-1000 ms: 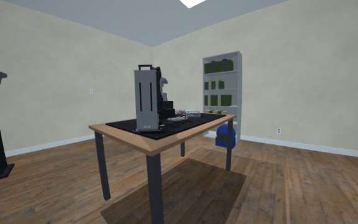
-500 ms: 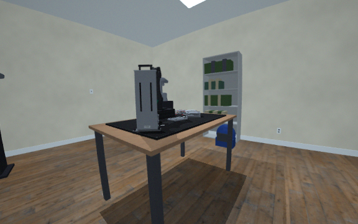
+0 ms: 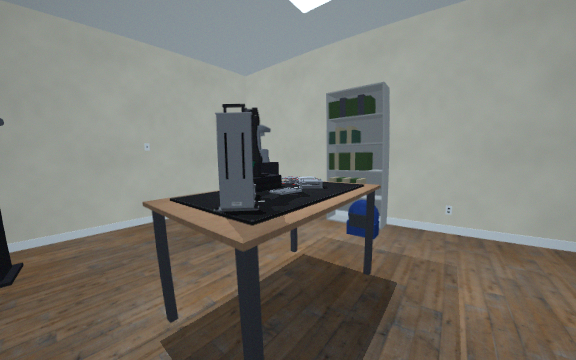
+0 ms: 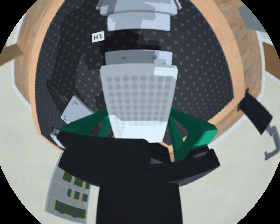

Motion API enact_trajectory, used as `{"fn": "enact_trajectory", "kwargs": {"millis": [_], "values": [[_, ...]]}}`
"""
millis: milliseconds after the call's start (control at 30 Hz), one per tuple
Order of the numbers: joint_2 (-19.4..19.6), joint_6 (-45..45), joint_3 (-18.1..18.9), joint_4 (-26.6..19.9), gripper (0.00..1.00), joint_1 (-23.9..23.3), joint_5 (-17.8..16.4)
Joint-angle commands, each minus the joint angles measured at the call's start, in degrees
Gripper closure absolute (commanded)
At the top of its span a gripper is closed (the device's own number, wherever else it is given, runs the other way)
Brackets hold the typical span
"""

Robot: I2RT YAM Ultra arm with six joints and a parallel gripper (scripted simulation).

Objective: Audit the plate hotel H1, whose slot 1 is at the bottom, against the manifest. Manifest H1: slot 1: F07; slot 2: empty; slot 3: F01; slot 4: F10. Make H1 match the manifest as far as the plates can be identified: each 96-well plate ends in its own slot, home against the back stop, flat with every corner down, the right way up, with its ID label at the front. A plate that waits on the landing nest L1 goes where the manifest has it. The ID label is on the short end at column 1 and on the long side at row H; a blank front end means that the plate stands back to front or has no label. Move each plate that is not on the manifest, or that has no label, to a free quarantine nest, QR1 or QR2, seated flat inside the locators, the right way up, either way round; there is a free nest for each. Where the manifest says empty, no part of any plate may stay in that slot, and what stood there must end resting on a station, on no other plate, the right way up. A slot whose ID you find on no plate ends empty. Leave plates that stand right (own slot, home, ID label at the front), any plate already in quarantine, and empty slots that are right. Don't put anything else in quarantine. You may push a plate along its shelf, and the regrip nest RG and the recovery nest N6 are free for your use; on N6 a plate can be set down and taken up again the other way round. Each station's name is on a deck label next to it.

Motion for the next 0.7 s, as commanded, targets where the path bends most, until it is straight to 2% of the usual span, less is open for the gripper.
{"fn": "enact_trajectory", "kwargs": {"millis": [0, 667], "values": [[-0.40, 0.11, 0.13, 0.95, 0.14, 0.05, -0.03], [0.42, 0.13, -1.61, 3.51, 0.14, 0.08, -0.02]]}}
